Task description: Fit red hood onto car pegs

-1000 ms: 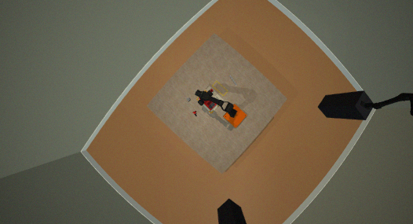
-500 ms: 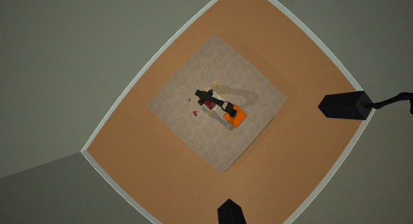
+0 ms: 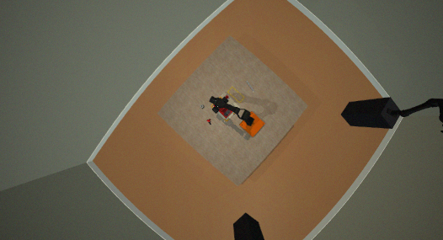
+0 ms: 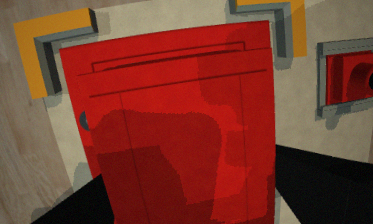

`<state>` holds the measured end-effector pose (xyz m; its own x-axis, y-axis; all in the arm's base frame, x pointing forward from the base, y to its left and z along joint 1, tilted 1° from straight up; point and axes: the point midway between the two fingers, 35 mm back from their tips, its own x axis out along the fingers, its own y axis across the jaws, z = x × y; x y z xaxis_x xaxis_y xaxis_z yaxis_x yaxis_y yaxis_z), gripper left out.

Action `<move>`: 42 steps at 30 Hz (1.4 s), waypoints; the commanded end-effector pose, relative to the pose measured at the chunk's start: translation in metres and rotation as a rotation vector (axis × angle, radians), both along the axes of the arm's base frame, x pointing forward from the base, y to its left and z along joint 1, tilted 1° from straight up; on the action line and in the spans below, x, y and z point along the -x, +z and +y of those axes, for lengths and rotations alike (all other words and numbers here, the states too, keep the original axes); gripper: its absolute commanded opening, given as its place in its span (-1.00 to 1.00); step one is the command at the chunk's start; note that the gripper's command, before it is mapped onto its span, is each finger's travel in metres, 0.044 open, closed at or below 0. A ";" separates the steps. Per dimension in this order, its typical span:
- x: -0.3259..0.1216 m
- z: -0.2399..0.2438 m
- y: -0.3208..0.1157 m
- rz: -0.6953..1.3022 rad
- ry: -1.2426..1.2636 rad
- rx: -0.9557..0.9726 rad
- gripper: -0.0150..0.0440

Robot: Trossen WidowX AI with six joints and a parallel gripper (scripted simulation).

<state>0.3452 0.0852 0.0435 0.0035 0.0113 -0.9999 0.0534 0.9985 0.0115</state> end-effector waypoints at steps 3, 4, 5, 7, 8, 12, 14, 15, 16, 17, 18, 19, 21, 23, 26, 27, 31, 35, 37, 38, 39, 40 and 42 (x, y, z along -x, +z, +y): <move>0.000 0.000 -0.003 -0.001 -0.002 -0.001 -0.49; 0.000 0.000 -0.003 -0.001 -0.002 -0.001 -0.49; 0.000 0.000 -0.004 -0.001 -0.002 -0.001 -0.49; 0.000 0.000 -0.005 -0.001 -0.002 -0.001 -0.49; 0.000 0.000 -0.005 -0.001 -0.002 -0.001 -0.49; 0.000 0.000 -0.007 -0.001 -0.002 -0.001 -0.49; 0.000 0.000 -0.008 -0.001 -0.002 -0.001 -0.49; 0.000 0.000 -0.008 -0.001 -0.002 -0.001 -0.49; 0.000 0.000 -0.008 -0.001 -0.002 -0.002 -0.49; 0.000 0.000 -0.009 -0.001 -0.002 -0.002 -0.49; 0.000 0.000 -0.009 -0.001 -0.002 -0.002 -0.49; 0.000 0.000 -0.010 -0.001 -0.002 -0.002 -0.49; 0.000 0.000 -0.009 -0.001 -0.002 -0.001 -0.49; 0.000 0.000 -0.009 -0.001 -0.001 -0.001 -0.49; 0.000 0.000 -0.009 0.000 0.000 0.000 -0.40; 0.000 0.000 -0.009 0.000 0.000 0.000 -0.31; 0.000 0.000 -0.009 0.000 0.000 0.000 0.04; 0.000 0.000 -0.009 0.000 0.000 0.000 0.40; 0.000 0.000 -0.009 0.000 0.000 0.000 0.58; 0.000 0.000 -0.009 0.000 0.000 0.000 0.67; 0.000 0.000 -0.009 0.000 0.000 0.000 0.75; 0.000 0.000 -0.009 0.000 0.000 0.000 0.84; 0.000 0.000 -0.009 0.000 0.000 0.000 1.00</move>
<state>0.3452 0.0852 0.0350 0.0037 0.0117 -0.9999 0.0534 0.9985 0.0119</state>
